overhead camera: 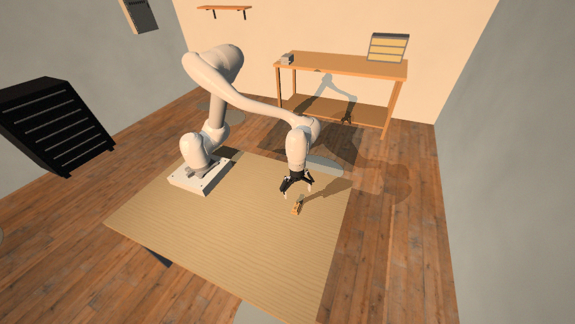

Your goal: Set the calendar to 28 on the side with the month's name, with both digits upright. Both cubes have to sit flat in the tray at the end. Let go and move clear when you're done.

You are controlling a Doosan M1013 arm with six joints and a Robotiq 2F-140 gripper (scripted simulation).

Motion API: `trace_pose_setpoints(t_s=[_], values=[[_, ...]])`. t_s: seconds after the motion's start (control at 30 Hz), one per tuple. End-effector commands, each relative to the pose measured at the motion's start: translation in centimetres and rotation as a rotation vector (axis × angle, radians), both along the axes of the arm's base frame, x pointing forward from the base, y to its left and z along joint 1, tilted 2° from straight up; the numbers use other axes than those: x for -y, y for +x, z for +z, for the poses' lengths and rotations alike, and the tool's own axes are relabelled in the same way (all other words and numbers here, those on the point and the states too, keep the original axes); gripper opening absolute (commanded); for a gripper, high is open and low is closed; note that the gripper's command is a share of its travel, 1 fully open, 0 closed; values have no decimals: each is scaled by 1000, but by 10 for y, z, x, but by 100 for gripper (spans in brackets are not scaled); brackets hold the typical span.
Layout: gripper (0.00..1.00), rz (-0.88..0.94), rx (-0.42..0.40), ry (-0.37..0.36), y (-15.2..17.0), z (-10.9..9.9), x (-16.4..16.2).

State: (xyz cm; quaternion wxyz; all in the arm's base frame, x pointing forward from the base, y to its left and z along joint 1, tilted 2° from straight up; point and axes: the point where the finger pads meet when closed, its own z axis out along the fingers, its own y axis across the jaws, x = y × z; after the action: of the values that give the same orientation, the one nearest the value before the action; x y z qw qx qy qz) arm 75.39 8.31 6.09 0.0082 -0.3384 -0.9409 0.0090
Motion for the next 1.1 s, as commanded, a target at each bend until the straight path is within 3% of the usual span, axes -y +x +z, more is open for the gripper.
trace_pose_setpoints(t_s=[0.0,0.1,0.33,0.57,0.6,1.07], values=[[100,-174,-1,-10,-3,-8,0],[100,-211,-1,-10,-3,-9,0],[100,-572,4,-18,-3,-17,0],[100,-689,5,-20,-4,-19,0],[35,-689,5,-20,-4,-19,0],[35,-689,5,-20,-4,-19,0]])
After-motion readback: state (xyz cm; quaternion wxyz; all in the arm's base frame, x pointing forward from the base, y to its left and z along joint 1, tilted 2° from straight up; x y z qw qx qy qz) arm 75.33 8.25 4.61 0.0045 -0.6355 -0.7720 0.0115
